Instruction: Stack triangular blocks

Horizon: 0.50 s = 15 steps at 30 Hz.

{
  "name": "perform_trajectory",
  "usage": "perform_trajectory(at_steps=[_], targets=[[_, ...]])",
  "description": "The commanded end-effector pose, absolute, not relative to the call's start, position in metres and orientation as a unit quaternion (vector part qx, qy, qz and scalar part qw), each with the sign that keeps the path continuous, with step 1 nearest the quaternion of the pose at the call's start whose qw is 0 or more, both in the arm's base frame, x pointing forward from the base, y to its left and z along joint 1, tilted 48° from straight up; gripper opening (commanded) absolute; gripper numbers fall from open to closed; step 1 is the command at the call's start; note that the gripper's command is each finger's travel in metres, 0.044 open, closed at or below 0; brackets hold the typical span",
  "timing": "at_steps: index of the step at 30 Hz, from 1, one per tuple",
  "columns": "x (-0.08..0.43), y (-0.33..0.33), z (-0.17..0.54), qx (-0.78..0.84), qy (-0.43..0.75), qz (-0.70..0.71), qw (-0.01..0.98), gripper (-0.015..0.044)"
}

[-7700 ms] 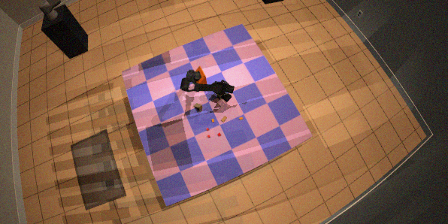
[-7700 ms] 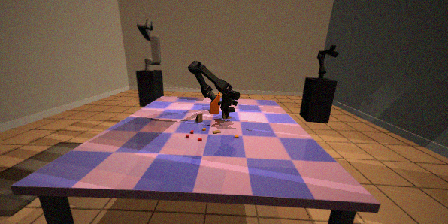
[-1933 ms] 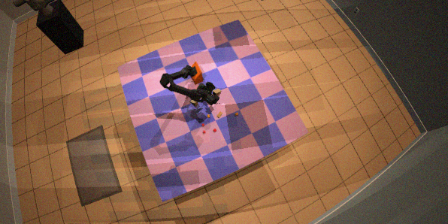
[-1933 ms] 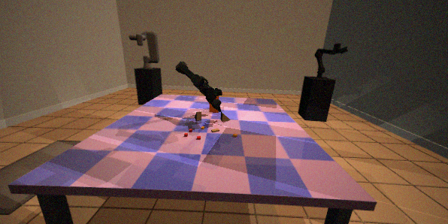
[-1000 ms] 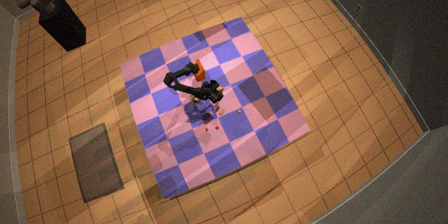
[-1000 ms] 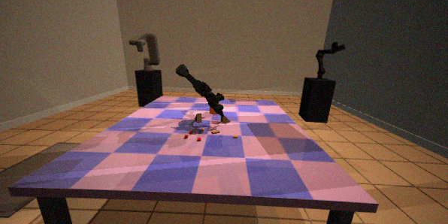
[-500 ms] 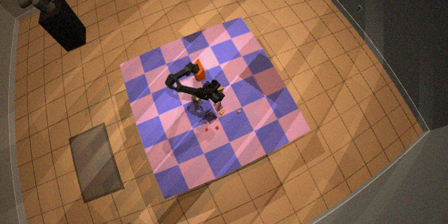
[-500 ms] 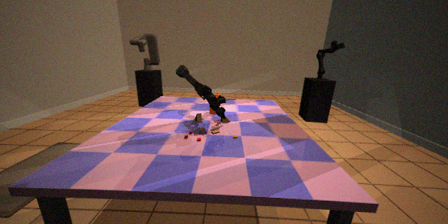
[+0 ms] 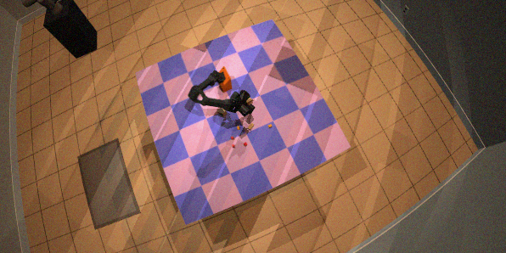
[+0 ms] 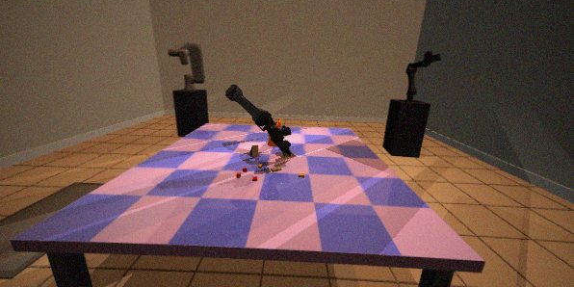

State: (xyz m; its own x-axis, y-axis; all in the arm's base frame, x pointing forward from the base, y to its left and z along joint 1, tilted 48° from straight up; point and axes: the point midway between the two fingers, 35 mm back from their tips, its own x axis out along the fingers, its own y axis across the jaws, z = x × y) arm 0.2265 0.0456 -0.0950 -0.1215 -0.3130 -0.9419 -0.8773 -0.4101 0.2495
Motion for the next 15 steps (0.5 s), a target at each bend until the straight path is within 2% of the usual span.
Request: perform_trajectory(at_steps=[1, 9, 15], targets=[[0.2219, 0.0413, -0.1023, -0.614, 0.486, 0.573, 0.241, 0.0440], [0.2187, 0.0374, -0.1112, -0.614, 0.486, 0.573, 0.240, 0.0440], [0.2187, 0.0374, -0.1112, -0.614, 0.486, 0.573, 0.240, 0.0282]])
